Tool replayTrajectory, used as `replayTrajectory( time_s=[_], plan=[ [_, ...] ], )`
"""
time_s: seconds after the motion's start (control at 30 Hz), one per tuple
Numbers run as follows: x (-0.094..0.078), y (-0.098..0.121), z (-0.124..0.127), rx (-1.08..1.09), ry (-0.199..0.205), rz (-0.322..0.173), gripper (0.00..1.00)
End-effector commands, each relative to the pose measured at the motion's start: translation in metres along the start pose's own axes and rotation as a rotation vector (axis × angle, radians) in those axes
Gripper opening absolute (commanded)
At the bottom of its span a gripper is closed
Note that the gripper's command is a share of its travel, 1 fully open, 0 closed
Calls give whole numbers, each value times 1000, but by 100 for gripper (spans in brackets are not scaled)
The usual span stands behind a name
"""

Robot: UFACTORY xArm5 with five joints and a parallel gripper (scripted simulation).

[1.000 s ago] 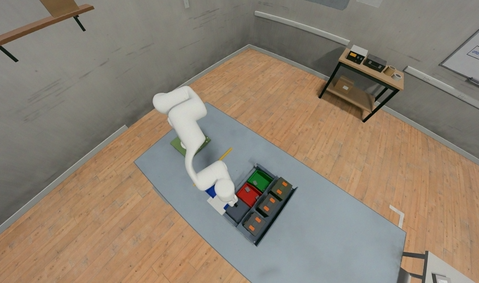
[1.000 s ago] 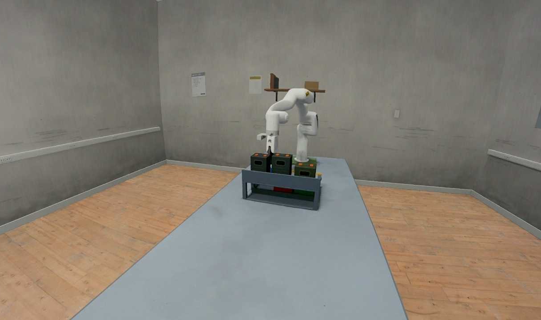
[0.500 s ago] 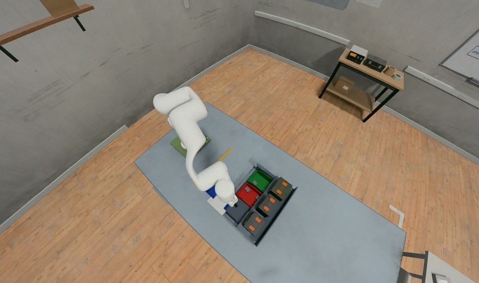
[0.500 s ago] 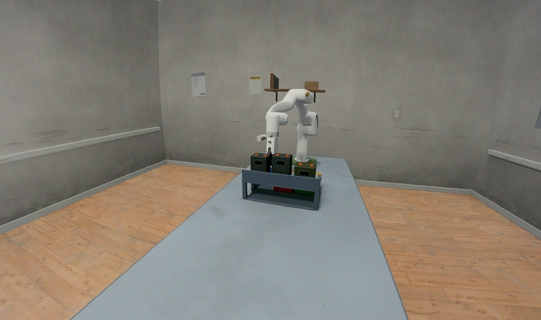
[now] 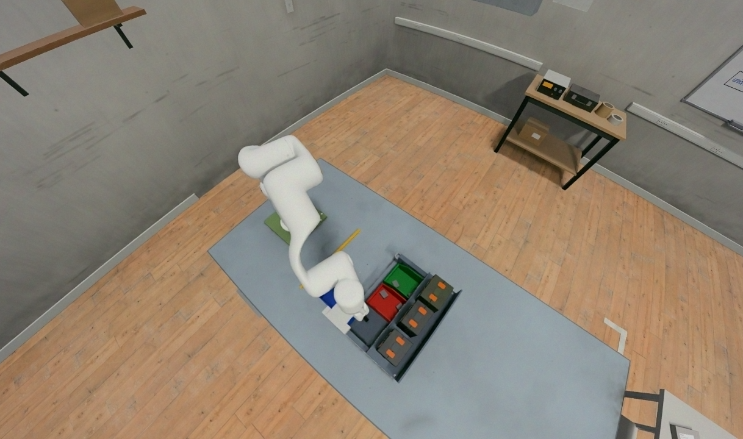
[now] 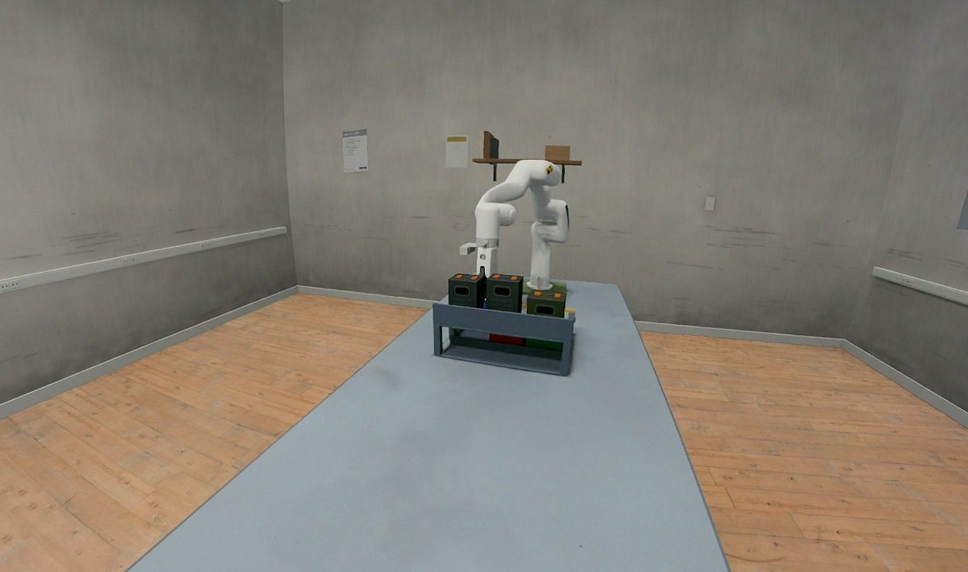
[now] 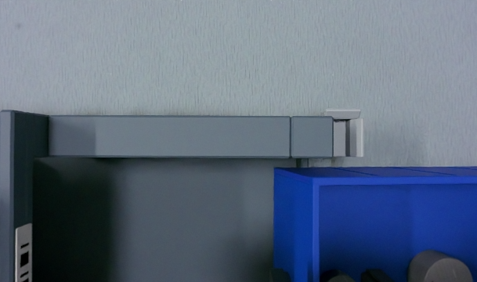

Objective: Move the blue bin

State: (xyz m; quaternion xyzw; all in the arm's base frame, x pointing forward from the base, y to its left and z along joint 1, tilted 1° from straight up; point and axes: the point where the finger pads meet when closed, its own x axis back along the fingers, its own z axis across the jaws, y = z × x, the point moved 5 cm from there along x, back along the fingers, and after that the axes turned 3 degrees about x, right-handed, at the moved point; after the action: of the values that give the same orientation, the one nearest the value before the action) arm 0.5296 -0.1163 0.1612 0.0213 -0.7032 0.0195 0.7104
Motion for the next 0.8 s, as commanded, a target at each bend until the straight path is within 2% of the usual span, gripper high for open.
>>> replayTrajectory(
  time_s=[0.0, 0.77],
  plan=[
    [0, -1, -1, 0, -7, -8, 34],
    [-12, -1, -1, 0, -7, -8, 34]
  ],
)
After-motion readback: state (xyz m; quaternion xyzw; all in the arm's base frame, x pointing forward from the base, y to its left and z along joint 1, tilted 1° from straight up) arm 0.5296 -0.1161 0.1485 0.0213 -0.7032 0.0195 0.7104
